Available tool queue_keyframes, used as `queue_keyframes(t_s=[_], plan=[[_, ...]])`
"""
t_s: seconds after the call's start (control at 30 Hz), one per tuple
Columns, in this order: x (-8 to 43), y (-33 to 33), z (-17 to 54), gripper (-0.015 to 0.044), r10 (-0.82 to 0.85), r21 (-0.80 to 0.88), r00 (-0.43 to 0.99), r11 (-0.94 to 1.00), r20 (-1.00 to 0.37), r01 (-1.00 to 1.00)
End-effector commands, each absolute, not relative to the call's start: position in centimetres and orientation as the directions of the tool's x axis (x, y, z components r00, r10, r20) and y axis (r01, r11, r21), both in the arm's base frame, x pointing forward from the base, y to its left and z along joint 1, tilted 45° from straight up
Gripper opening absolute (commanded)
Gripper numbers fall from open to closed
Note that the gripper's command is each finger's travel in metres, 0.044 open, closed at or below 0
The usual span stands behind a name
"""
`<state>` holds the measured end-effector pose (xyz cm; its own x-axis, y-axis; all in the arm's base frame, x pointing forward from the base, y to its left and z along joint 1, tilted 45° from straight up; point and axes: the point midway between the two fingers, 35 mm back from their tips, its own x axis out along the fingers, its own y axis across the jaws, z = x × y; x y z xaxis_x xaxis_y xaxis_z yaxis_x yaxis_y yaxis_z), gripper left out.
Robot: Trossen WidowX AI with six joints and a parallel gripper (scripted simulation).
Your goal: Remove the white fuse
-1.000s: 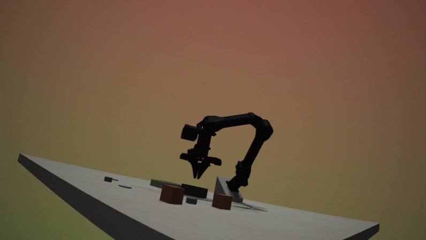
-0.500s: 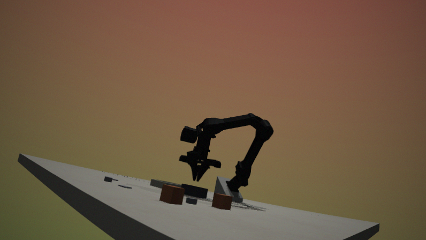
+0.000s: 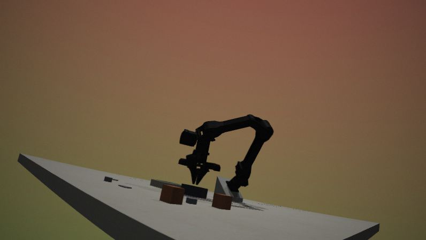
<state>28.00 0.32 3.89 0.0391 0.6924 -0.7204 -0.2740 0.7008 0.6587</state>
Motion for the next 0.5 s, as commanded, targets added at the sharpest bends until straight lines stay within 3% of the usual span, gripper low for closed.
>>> queue_keyframes(t_s=[0.0, 0.47], plan=[[27.99, 0.62, 3.6, 0.0069, 0.696, 0.664, 0.041, 0.699, -0.717, -0.266], [28.03, 1.11, 3.11, 0.0069, 0.696, 0.664, 0.041, 0.699, -0.717, -0.266]])
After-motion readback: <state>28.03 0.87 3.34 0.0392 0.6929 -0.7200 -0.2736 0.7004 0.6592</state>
